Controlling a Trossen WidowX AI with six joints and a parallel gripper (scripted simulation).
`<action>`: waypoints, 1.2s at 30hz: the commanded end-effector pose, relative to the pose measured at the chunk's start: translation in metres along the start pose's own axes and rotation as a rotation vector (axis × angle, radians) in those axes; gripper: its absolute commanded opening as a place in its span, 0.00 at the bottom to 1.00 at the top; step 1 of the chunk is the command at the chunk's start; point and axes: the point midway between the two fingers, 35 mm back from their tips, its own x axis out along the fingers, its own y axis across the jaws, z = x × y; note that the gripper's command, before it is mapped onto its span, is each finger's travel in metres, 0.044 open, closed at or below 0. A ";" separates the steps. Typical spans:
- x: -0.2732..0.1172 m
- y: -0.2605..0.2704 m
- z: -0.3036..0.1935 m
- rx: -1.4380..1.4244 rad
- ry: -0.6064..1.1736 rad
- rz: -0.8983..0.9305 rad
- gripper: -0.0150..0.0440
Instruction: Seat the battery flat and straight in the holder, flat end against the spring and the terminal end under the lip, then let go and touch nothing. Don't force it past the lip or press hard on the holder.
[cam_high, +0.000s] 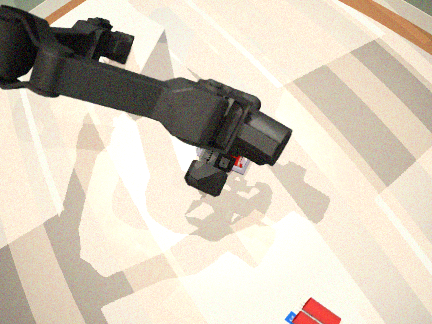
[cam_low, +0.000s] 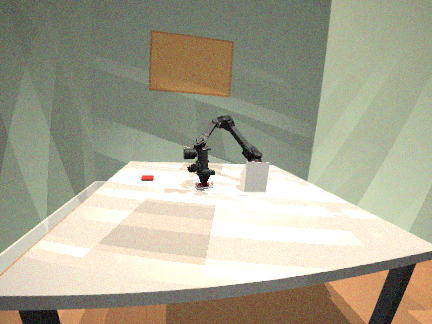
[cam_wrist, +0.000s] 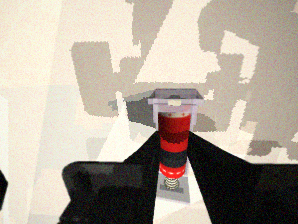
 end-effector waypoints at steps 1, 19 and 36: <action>0.000 0.000 0.001 0.004 -0.001 0.000 0.40; -0.015 0.002 0.000 0.001 -0.001 0.001 0.57; -0.087 0.015 0.002 0.000 -0.002 0.005 1.00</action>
